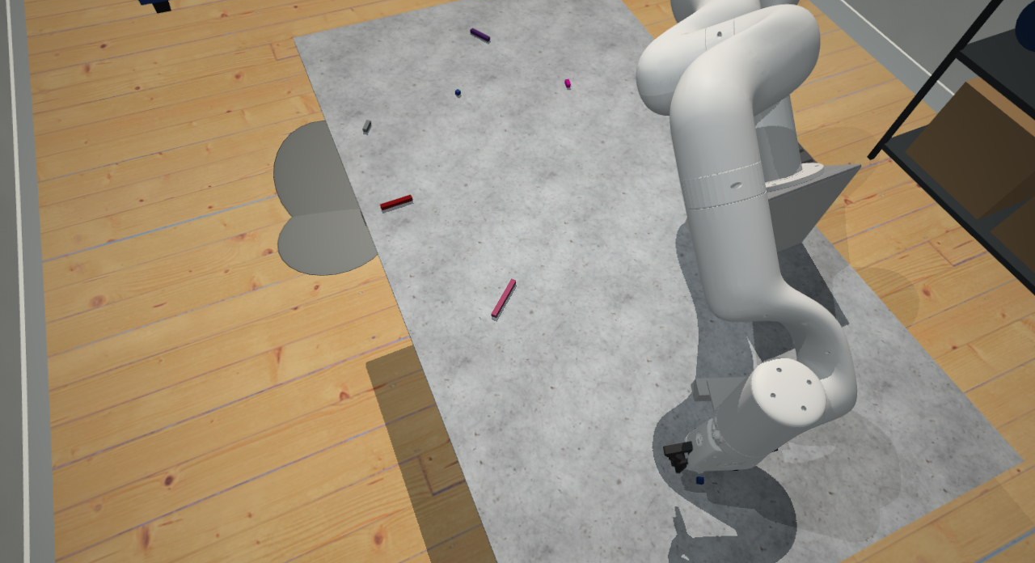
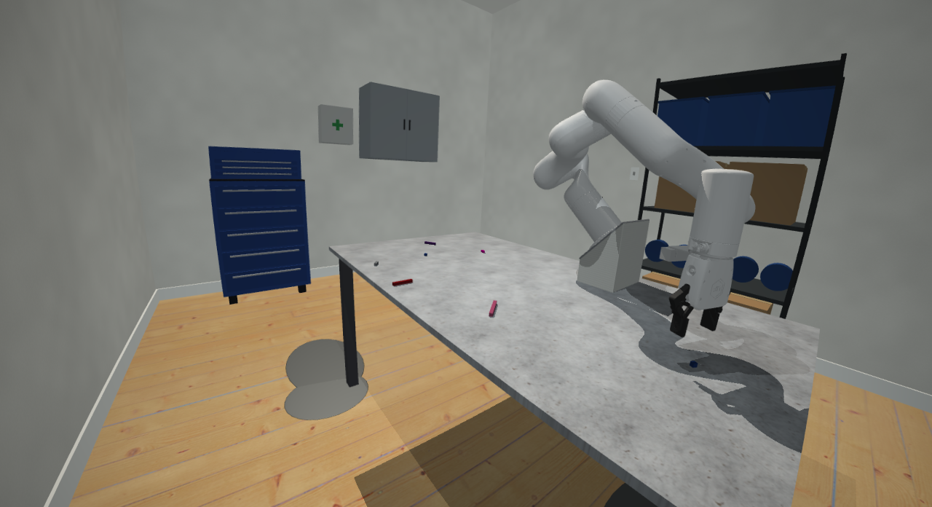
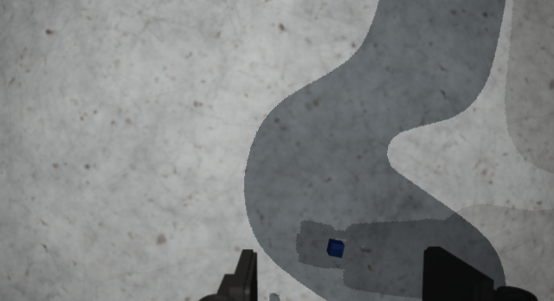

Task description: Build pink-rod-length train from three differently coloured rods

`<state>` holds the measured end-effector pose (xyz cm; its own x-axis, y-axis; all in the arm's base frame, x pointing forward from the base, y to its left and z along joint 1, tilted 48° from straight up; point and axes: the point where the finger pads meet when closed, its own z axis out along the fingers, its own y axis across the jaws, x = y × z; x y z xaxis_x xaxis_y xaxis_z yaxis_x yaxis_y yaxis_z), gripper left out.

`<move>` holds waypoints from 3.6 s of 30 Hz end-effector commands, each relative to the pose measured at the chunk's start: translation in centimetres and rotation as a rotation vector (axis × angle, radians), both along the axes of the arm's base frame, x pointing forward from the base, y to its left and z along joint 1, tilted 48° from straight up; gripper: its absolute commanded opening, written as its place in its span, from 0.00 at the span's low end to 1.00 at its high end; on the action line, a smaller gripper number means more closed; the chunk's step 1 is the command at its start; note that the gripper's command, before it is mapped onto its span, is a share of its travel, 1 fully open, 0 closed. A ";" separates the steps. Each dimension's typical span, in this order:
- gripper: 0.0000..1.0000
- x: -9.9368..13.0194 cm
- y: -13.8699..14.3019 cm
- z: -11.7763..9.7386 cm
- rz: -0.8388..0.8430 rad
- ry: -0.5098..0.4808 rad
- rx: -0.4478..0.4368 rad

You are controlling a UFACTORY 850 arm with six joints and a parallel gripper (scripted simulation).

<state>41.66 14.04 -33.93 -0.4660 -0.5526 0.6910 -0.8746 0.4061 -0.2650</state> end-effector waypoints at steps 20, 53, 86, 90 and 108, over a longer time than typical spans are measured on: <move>0.24 -0.6 1.2 -1.1 -0.135 -0.154 -0.025; 0.24 -0.6 1.1 -1.1 -0.135 -0.154 -0.026; 0.24 -1.0 -1.4 -3.6 -0.135 -0.155 -0.026; 0.24 -1.1 -1.8 -3.9 -0.135 -0.155 -0.026; 0.24 -1.2 -2.6 -4.7 -0.135 -0.155 -0.026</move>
<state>40.35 11.43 -38.56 -0.6354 -0.4597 0.6204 -0.7612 0.5078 -0.4034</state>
